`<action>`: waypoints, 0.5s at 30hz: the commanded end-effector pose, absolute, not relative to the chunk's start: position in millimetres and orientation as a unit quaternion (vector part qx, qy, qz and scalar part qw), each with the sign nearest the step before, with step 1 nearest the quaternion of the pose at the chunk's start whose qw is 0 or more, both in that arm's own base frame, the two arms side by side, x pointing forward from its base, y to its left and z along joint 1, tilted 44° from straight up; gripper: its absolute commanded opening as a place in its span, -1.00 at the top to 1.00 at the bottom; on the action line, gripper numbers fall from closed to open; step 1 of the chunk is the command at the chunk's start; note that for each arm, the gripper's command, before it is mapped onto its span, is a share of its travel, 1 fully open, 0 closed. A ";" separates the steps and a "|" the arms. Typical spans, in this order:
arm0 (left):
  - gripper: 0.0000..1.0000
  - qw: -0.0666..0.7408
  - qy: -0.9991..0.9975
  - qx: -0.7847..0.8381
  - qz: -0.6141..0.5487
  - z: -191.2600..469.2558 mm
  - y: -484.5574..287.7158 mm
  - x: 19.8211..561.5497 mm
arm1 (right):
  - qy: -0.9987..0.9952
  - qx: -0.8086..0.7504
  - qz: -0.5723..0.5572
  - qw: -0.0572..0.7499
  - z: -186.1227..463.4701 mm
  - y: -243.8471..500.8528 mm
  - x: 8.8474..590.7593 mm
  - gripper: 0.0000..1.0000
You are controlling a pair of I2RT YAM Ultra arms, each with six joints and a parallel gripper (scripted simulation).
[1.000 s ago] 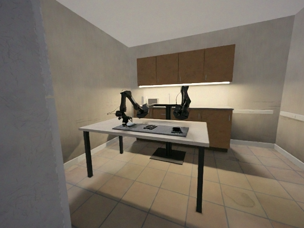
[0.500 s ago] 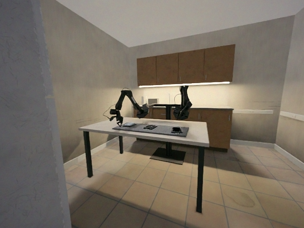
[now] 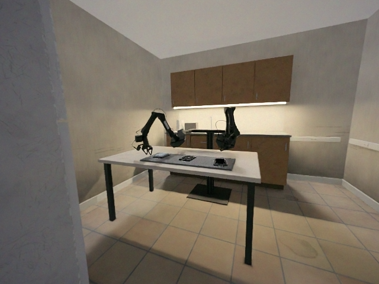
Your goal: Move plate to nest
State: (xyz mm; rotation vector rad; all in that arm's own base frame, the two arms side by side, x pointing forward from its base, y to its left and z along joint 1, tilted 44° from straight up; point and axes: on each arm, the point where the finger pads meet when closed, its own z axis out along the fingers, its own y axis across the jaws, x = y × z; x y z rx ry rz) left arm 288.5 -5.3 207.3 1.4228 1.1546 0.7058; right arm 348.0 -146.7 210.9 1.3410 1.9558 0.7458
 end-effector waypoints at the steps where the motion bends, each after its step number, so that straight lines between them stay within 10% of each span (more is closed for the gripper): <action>1: -1.00 0.555 0.469 0.623 0.288 196.8 -10.2 287.1 | 0.698 0.592 0.312 0.255 200.6 -151.7 326.5 -1.00; 15: -1.00 0.544 0.440 0.651 0.294 186.1 -10.2 290.8 | 0.527 0.764 0.366 0.074 156.1 -148.7 272.0 -1.00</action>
